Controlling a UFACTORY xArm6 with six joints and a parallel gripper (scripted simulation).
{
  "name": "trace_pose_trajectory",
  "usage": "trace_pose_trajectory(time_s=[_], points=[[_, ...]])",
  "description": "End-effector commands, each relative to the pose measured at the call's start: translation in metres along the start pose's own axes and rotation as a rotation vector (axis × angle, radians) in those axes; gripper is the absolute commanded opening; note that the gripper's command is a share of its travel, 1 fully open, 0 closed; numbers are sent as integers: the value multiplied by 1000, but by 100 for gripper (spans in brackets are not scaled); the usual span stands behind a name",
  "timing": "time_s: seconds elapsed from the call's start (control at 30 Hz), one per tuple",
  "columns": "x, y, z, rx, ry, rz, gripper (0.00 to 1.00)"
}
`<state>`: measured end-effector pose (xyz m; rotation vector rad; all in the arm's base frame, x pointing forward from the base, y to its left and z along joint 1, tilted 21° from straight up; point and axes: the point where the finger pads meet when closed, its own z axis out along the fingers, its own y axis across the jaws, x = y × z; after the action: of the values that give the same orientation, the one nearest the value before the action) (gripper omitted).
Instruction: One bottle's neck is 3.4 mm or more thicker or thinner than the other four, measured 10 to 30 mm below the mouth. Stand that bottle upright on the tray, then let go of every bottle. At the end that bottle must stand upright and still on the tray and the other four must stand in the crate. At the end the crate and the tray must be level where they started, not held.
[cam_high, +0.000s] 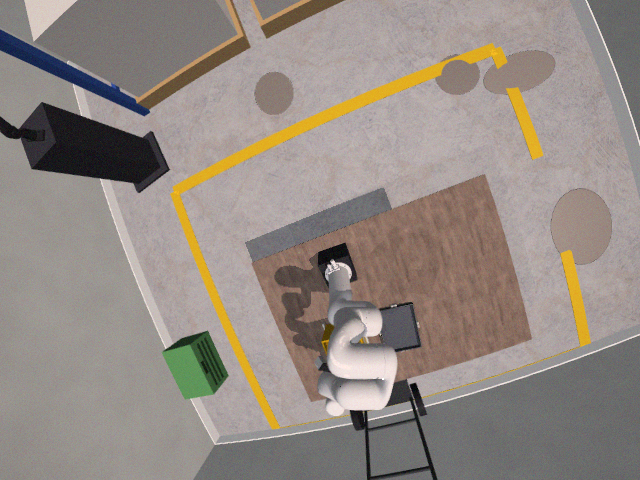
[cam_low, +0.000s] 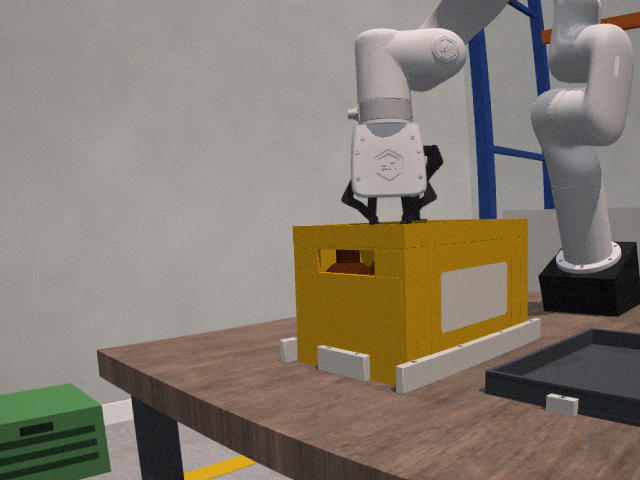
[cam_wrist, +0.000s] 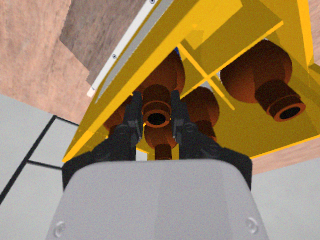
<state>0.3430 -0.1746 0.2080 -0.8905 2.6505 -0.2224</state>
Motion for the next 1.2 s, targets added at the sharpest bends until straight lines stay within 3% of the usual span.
trace_pose_trajectory(time_s=[0.0, 0.03, 0.07, 1.17], points=[[-1, -1, -1, 3, -1, 0, 0], [-1, -1, -1, 3, -1, 0, 0], [-1, -1, -1, 3, -1, 0, 65], [-1, -1, -1, 3, -1, 0, 65]])
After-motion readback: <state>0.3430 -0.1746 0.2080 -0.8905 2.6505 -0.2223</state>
